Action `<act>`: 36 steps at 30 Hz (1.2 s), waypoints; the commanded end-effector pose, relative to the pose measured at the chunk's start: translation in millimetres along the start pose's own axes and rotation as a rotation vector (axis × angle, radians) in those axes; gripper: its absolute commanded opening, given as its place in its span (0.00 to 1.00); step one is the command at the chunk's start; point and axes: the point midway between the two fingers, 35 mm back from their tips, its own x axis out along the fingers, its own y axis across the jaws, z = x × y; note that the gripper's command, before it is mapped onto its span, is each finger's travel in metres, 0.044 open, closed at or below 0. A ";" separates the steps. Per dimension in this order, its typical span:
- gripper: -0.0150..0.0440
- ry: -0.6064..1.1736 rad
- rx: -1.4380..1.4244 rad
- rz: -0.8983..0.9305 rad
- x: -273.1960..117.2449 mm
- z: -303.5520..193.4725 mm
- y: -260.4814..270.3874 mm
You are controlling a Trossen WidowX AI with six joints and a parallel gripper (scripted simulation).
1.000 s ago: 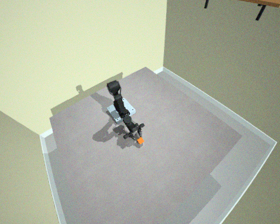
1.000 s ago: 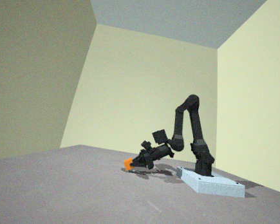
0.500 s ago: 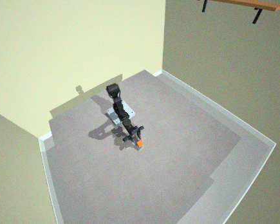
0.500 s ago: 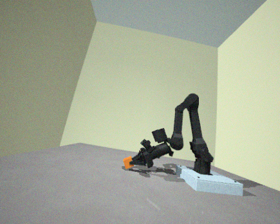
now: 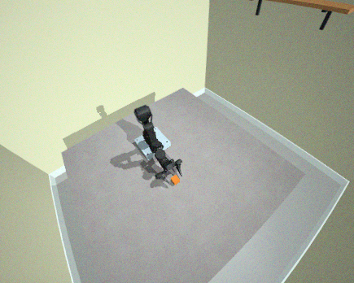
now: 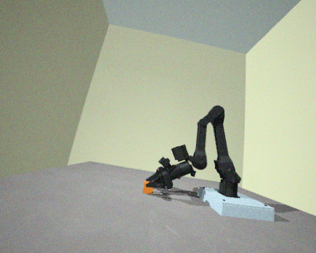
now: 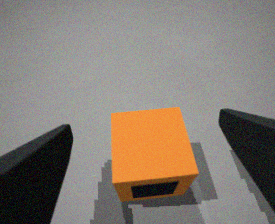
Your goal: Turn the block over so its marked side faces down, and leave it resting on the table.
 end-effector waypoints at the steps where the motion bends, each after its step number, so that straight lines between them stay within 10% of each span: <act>1: 1.00 -0.001 0.004 0.005 -0.1 0.1 0.7; 36: 1.00 0.185 0.007 0.003 6.1 14.5 -2.2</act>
